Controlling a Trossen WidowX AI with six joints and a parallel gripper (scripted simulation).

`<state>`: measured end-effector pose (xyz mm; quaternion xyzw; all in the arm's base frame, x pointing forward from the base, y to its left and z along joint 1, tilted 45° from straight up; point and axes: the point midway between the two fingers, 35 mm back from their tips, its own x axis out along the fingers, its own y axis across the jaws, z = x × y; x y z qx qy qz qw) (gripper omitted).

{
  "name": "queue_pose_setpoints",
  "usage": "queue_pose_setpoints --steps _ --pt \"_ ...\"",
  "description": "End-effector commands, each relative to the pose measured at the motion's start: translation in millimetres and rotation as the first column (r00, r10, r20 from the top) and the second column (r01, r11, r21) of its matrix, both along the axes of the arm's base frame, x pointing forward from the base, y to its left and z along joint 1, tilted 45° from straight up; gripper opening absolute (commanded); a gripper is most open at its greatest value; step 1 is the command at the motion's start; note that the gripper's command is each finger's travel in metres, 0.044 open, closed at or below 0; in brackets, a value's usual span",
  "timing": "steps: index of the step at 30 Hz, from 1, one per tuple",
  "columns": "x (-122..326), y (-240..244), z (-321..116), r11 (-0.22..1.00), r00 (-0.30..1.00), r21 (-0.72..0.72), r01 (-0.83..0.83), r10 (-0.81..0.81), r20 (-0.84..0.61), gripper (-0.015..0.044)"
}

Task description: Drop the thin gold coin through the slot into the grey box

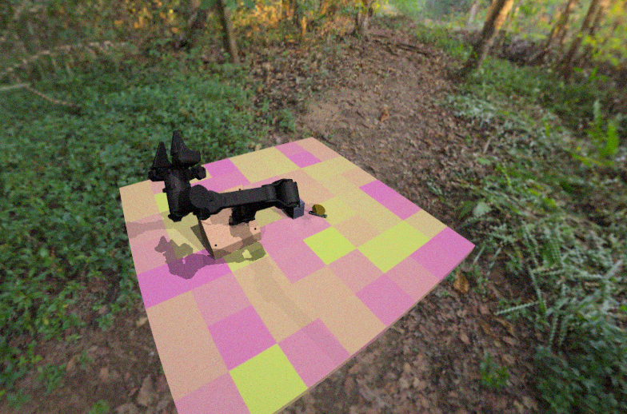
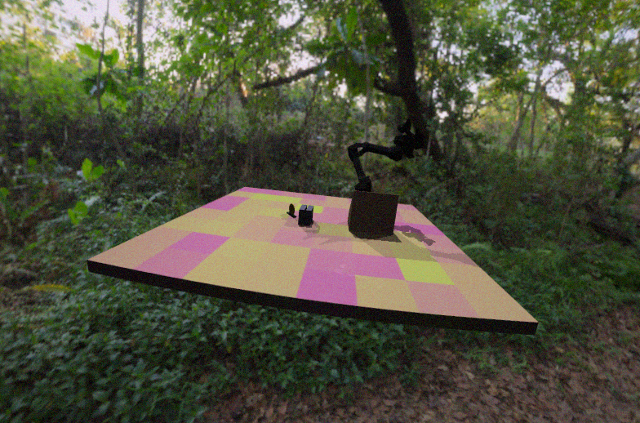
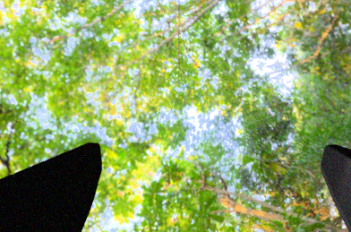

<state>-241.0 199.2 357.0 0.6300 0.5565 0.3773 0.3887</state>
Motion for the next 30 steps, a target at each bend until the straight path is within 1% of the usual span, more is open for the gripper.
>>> queue_pose_setpoints --steps 1,3,9,14,20,24,30 --pt "0.6 1.4 0.5 1.000 1.000 0.002 0.001 -0.001 0.005 0.0374" --pt "5.6 13.3 3.7 1.000 0.999 0.014 0.015 -0.016 0.052 0.0321" --pt "37.2 82.2 -12.5 0.978 0.937 -0.023 0.209 -0.193 0.292 0.0164" --pt "80.4 133.4 -28.8 0.933 0.838 -0.074 0.352 -0.278 0.469 0.0161" --pt "150.3 180.7 -53.1 0.843 0.705 -0.162 0.513 -0.305 0.641 0.0161" --pt "187.3 193.5 -63.7 0.790 0.643 -0.196 0.580 -0.298 0.706 0.0161" --pt "254.0 207.6 -87.0 0.666 0.557 -0.271 0.695 -0.261 0.789 0.0161"
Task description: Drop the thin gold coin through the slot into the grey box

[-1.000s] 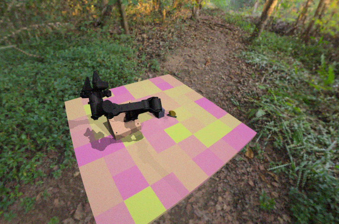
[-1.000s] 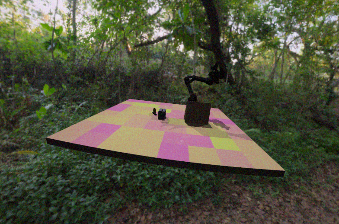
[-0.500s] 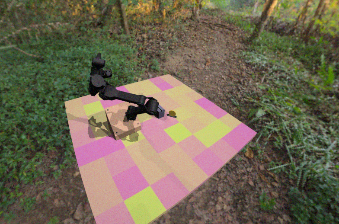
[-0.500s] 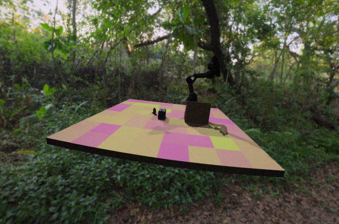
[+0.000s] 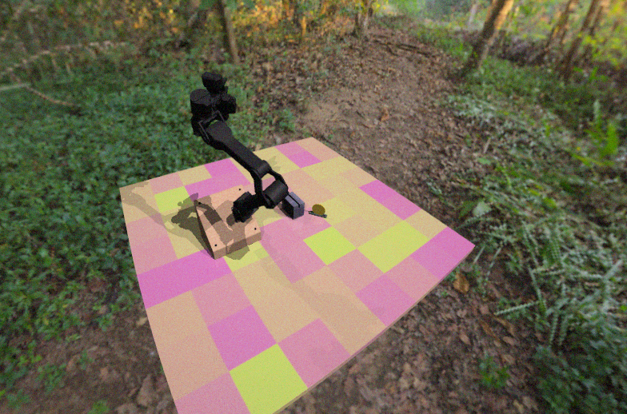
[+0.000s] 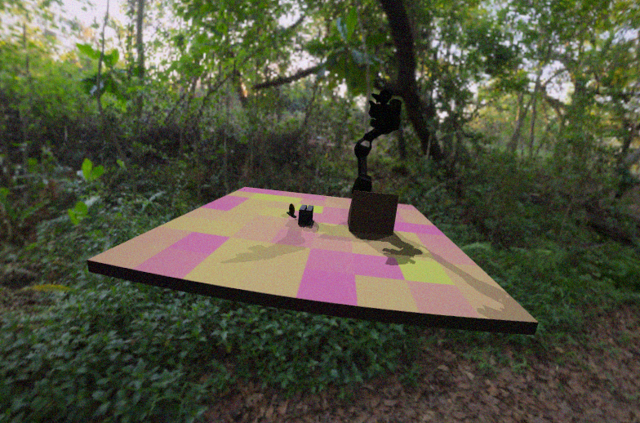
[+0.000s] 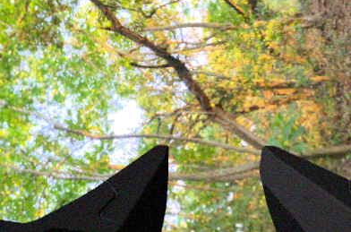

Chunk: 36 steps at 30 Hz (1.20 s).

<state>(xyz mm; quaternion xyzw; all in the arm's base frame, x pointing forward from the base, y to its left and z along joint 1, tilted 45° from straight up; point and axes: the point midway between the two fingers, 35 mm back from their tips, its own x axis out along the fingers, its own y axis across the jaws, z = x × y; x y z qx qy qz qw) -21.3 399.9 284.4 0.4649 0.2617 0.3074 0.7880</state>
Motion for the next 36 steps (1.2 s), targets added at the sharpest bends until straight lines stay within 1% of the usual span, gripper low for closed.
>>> queue_pose_setpoints --steps 1,5,9,15,21,25,29,32,36 --pt "50.2 7.7 -20.6 0.986 0.994 -0.131 0.100 -0.095 0.047 0.0161" --pt "117.3 1.7 -46.7 0.929 0.972 -0.287 0.233 -0.217 0.086 0.0161" --pt "182.1 -19.1 -72.6 0.831 0.937 -0.436 0.346 -0.331 0.111 0.0161" --pt "270.3 -67.0 -108.4 0.666 0.860 -0.591 0.455 -0.500 0.099 0.0161" --pt "328.9 -131.2 -134.6 0.465 0.764 -0.740 0.486 -0.638 0.102 0.0161" --pt "356.7 -181.5 -148.5 0.339 0.684 -0.814 0.472 -0.723 0.096 0.0161" --pt "376.8 -236.9 -162.9 0.208 0.591 -0.887 0.412 -0.802 0.086 0.0161" --pt "385.8 -280.6 -174.2 0.114 0.512 -0.938 0.329 -0.855 0.075 0.0161" --pt "387.8 -347.2 -187.8 0.010 0.377 -0.986 0.166 -0.925 0.054 0.0161"
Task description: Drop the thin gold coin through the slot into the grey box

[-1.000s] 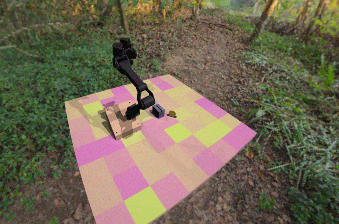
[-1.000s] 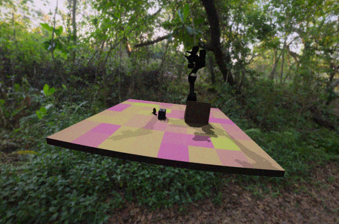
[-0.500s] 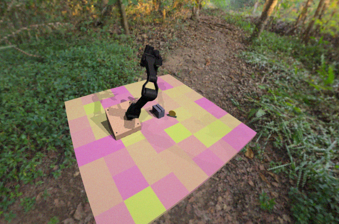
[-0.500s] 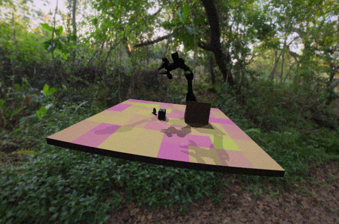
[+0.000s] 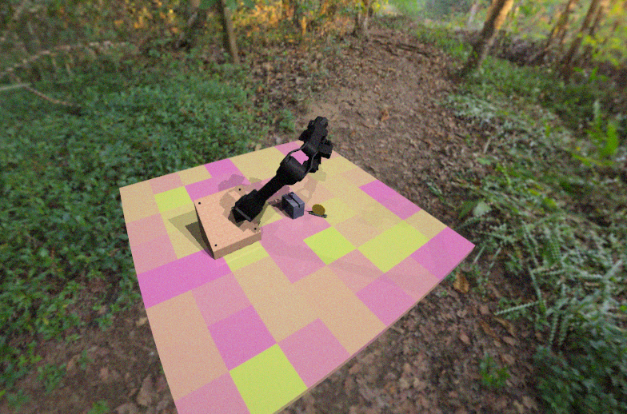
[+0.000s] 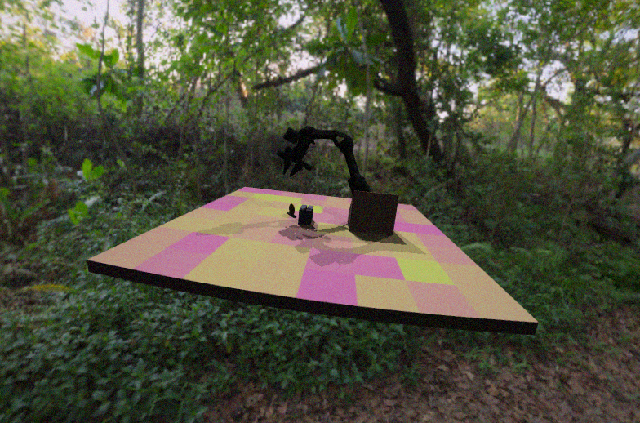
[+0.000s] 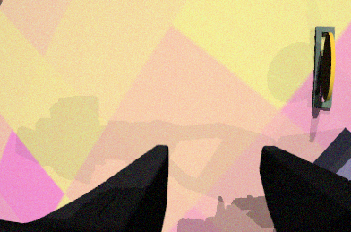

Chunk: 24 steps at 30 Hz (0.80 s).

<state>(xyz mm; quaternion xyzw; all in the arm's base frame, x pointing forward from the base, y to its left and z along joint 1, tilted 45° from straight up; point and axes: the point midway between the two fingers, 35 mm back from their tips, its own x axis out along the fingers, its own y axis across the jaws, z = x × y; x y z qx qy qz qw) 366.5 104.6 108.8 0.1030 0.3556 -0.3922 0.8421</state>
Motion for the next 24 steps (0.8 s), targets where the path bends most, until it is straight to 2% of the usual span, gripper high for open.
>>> queue_pose_setpoints --steps 1,5,11,15,24 --pt "-1.6 -68.2 -15.0 0.984 0.968 -0.074 0.160 -0.171 -0.186 0.0161" --pt "-8.7 -106.1 -20.4 0.962 0.919 -0.115 0.248 -0.271 -0.287 0.0161" --pt "-8.7 -106.1 -20.4 0.962 0.919 -0.115 0.248 -0.271 -0.287 0.0161" --pt "-7.5 -129.9 -42.2 0.962 0.919 -0.116 0.248 -0.271 -0.286 0.0161" --pt "-8.9 -143.8 -53.4 0.962 0.919 -0.117 0.248 -0.272 -0.286 0.0161"
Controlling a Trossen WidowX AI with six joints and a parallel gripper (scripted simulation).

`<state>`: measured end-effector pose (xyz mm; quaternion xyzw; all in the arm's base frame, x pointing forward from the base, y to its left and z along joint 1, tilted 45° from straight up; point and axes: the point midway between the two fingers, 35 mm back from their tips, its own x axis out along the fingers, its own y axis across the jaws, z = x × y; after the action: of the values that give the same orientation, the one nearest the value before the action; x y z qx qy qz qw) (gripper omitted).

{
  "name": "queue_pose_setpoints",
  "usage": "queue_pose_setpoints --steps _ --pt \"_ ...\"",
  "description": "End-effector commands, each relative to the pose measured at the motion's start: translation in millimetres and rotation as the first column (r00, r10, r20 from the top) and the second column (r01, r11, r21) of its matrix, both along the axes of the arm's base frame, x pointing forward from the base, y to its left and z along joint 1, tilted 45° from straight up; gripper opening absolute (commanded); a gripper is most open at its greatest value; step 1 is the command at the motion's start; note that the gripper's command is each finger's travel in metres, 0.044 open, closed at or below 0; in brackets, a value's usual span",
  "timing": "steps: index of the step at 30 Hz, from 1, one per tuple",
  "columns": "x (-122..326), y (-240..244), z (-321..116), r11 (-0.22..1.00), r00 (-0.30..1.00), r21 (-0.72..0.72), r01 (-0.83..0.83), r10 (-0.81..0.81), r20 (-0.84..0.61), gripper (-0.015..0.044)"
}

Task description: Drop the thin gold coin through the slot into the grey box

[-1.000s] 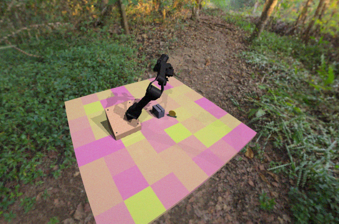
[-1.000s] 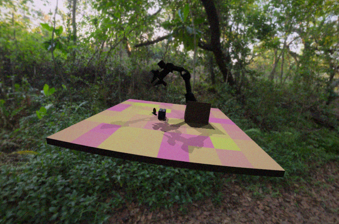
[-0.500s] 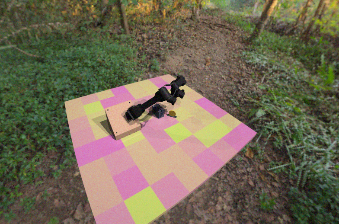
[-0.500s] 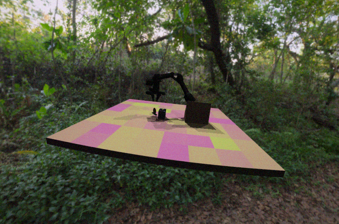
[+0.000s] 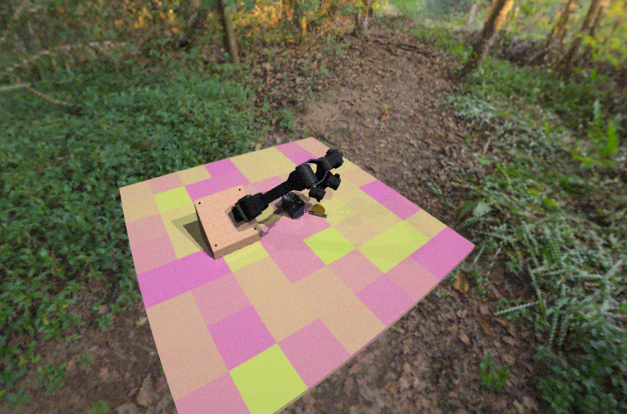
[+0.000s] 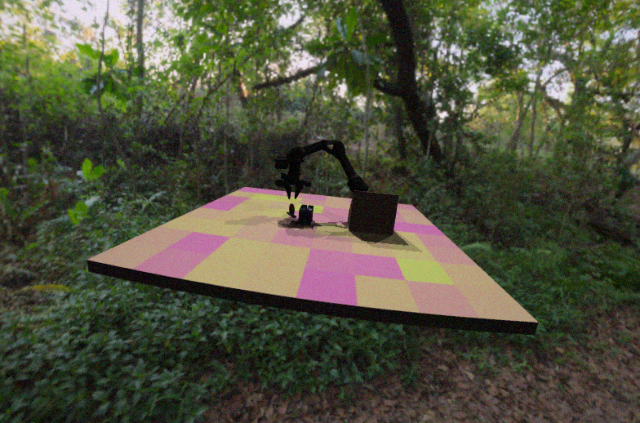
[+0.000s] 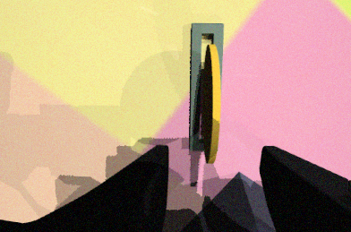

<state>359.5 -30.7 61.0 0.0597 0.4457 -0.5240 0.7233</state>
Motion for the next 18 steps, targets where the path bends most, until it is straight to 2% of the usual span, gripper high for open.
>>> queue_pose_setpoints --steps 1,18 --pt "-1.9 -8.5 -5.6 1.000 1.000 -0.006 -0.001 0.001 -0.006 0.0161" --pt "1.4 -26.2 -23.5 1.000 1.000 -0.005 -0.001 0.001 -0.006 0.0161"
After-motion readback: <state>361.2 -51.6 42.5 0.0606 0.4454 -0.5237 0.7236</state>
